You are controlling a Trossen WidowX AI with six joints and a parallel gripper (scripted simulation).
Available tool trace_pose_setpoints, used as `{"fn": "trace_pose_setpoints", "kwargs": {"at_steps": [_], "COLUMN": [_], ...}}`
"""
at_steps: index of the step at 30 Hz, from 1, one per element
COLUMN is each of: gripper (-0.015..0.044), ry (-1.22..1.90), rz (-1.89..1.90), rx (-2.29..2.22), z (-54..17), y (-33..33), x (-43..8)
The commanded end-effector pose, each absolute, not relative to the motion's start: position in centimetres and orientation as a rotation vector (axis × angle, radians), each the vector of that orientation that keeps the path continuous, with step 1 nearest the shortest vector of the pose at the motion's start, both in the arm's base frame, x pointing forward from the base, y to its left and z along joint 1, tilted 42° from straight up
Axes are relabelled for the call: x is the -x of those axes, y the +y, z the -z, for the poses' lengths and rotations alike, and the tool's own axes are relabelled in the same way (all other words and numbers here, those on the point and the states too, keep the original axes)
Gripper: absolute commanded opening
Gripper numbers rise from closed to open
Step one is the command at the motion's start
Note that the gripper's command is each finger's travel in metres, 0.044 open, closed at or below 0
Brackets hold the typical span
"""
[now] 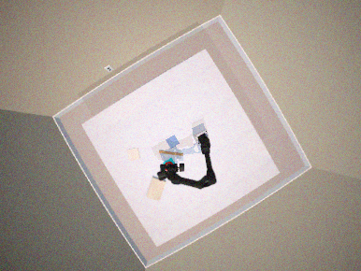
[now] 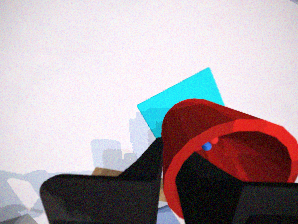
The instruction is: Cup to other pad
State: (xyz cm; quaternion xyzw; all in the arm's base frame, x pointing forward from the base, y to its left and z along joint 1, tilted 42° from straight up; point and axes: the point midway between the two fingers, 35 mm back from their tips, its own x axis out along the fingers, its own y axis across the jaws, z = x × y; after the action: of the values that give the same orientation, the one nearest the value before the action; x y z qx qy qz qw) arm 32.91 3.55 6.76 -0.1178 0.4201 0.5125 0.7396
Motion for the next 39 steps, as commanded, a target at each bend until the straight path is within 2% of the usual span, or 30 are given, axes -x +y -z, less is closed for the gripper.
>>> {"fn": "trace_pose_setpoints", "kwargs": {"at_steps": [1, 21, 26, 39], "gripper": [0.0000, 0.0000, 0.0128, 0.0128], "ry": [0.925, 0.922, 0.922, 0.923], "rz": [-1.129, -1.127, -1.127, -1.127], "rx": [0.247, 0.257, 0.257, 0.256], "z": [-6.16, -5.98, -5.98, -6.56], "y": [4.16, 4.34, 4.34, 3.76], "x": [-32.77, -32.95, -32.95, -32.91]}}
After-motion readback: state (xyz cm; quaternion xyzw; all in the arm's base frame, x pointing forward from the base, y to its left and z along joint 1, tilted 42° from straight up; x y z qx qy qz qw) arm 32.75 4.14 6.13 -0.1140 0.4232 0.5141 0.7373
